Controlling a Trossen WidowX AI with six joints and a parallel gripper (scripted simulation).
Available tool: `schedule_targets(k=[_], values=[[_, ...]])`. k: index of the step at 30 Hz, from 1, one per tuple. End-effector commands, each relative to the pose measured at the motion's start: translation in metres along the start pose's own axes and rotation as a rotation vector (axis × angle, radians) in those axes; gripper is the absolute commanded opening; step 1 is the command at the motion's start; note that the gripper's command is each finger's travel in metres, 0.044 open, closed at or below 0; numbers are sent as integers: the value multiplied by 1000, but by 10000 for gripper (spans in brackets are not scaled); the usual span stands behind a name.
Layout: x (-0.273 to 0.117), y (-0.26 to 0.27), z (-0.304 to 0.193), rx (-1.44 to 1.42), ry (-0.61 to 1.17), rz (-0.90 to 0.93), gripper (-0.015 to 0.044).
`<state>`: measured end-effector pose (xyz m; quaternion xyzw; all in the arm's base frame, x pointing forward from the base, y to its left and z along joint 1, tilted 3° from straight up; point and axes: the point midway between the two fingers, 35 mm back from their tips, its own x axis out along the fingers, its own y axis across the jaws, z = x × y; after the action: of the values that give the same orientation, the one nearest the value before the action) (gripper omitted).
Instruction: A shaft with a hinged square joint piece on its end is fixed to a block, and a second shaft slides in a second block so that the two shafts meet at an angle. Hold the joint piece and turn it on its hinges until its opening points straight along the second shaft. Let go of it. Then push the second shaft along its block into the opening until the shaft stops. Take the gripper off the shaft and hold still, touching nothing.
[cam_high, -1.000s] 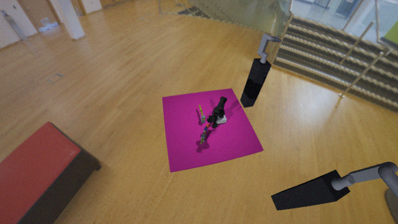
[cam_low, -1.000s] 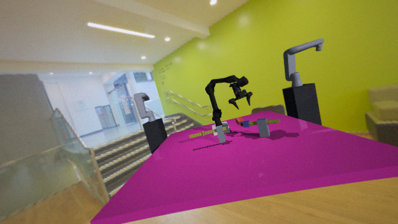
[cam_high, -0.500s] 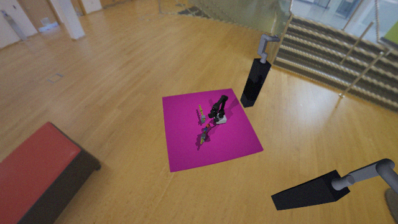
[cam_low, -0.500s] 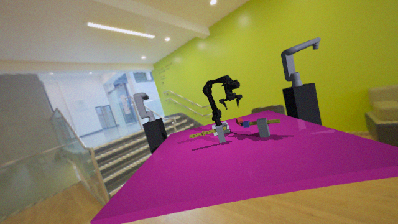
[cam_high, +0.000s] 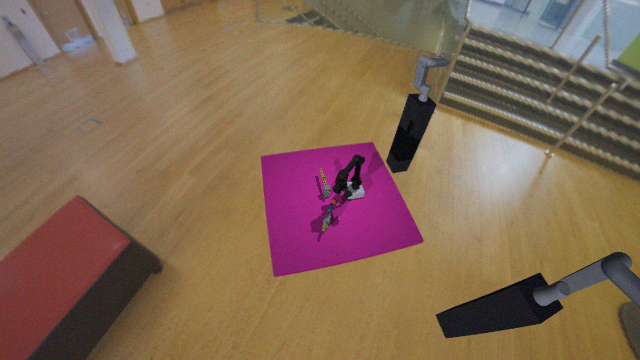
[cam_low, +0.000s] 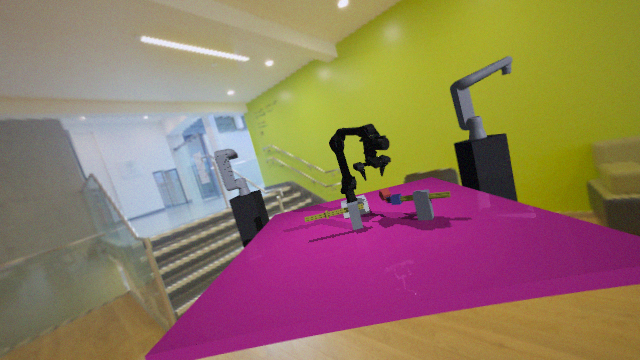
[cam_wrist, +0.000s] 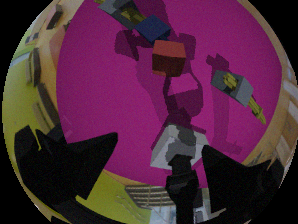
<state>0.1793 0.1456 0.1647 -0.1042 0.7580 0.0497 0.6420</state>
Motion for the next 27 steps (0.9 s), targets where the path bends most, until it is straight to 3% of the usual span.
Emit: schedule_targets(k=[1,21,27], values=[[0,1,2,-23,15,7,440],[75,3,17,-23,15,6,440],[78,3,20,-23,15,6,440]])
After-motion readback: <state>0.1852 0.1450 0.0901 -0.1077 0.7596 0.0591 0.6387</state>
